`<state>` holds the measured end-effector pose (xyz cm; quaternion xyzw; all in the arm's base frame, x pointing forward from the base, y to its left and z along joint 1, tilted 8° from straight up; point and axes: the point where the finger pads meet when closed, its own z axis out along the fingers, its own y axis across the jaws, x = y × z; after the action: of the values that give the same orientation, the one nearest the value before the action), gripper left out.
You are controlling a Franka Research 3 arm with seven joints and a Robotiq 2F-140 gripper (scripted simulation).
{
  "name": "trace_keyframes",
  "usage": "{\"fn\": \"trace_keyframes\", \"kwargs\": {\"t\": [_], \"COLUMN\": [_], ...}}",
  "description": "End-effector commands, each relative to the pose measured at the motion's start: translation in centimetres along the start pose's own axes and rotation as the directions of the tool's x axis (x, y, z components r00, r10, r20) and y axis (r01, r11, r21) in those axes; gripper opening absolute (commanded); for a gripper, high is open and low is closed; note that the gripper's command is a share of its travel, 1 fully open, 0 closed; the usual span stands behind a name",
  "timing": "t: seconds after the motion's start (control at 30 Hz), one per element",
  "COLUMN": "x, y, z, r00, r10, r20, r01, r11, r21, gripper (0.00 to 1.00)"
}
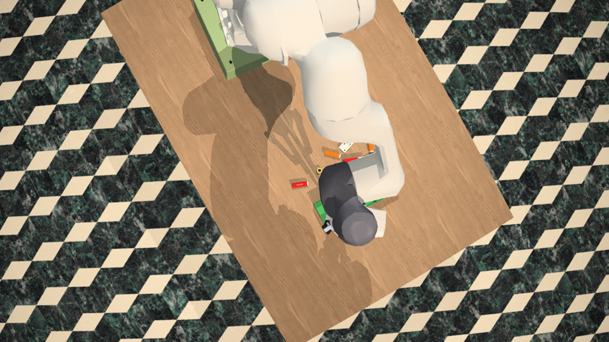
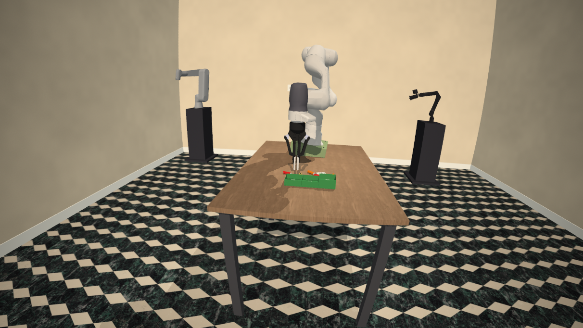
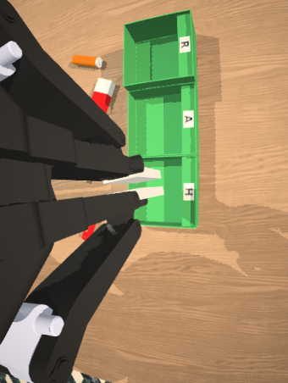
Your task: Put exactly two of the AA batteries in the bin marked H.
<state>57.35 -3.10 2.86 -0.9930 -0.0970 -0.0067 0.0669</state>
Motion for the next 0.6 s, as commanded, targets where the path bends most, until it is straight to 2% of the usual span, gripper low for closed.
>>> {"fn": "trace_keyframes", "kwargs": {"t": [0.0,0.23,0.57], "x": [0.2,0.2,0.2], "y": [0.1,0.1,0.1], "z": [-0.1,-0.1,2.6], "r00": [1.000,1.000,1.000], "r10": [-0.005,-0.005,-0.005], "r20": [-0.004,-0.004,-0.004], "r01": [0.005,0.005,0.005], "r11": [1.000,1.000,1.000], "r21": [-0.003,-0.003,-0.003], "gripper": [0.05,0.05,0.05]}}
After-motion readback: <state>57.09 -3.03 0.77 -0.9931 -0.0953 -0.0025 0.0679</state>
